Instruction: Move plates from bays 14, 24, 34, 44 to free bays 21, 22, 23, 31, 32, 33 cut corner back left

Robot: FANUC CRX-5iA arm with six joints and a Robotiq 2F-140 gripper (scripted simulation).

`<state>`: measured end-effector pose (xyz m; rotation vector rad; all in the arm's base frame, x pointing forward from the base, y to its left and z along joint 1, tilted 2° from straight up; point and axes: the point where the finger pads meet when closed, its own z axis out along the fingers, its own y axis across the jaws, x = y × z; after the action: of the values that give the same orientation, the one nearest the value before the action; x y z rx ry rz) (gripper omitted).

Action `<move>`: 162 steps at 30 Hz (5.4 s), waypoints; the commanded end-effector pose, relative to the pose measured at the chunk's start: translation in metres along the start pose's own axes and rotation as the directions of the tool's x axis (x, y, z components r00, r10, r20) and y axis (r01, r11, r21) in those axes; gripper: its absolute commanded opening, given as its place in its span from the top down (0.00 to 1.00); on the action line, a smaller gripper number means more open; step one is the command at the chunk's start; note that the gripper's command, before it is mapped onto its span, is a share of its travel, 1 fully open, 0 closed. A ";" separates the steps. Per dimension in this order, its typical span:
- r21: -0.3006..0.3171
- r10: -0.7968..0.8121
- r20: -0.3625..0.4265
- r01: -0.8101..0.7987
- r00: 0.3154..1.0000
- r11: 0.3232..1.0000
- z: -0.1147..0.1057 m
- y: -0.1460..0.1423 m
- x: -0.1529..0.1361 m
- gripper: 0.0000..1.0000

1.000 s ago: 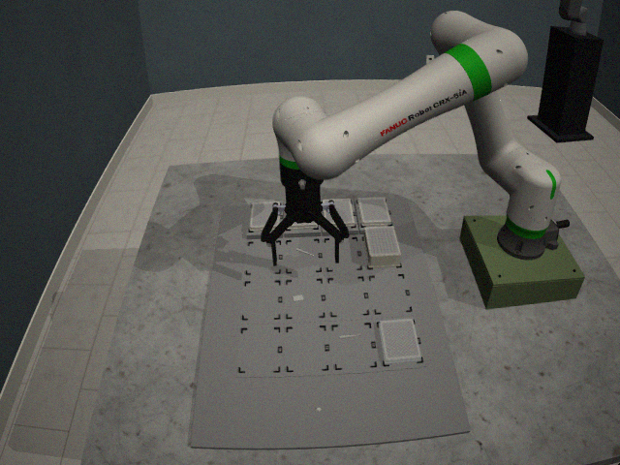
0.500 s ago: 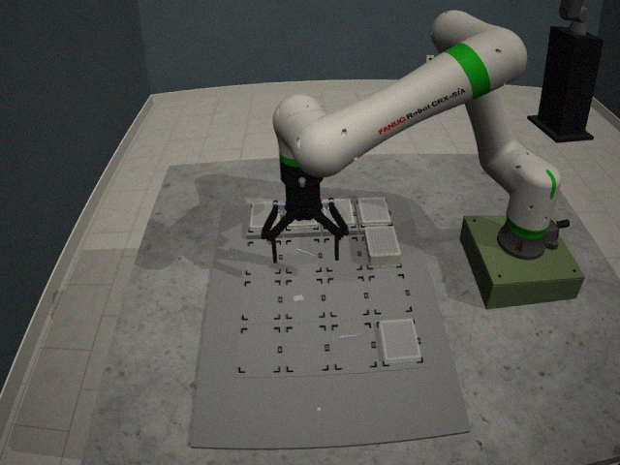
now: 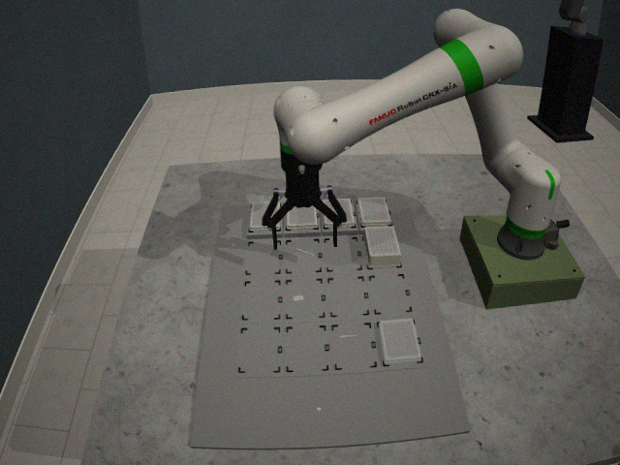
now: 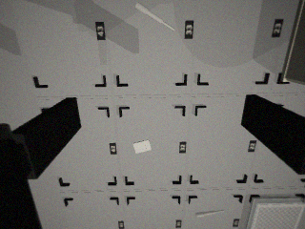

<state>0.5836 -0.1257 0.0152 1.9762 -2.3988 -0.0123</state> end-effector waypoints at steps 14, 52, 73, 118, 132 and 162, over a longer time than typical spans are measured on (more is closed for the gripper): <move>0.002 0.000 0.000 0.000 1.000 1.000 -0.001 -0.001 0.060 0.00; 0.002 -0.001 0.000 0.001 1.000 1.000 -0.001 -0.001 0.104 0.00; 0.002 -0.001 0.000 0.001 1.000 1.000 -0.001 -0.001 0.104 0.00; 0.002 0.000 -0.001 0.000 1.000 1.000 -0.015 -0.001 0.259 0.00; 0.002 0.000 -0.001 0.000 1.000 1.000 -0.016 -0.001 0.268 0.00; 0.002 0.000 -0.001 0.000 1.000 1.000 -0.016 -0.001 0.268 0.00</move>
<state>0.5332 -0.3880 0.0352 1.9767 -2.3985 -0.0125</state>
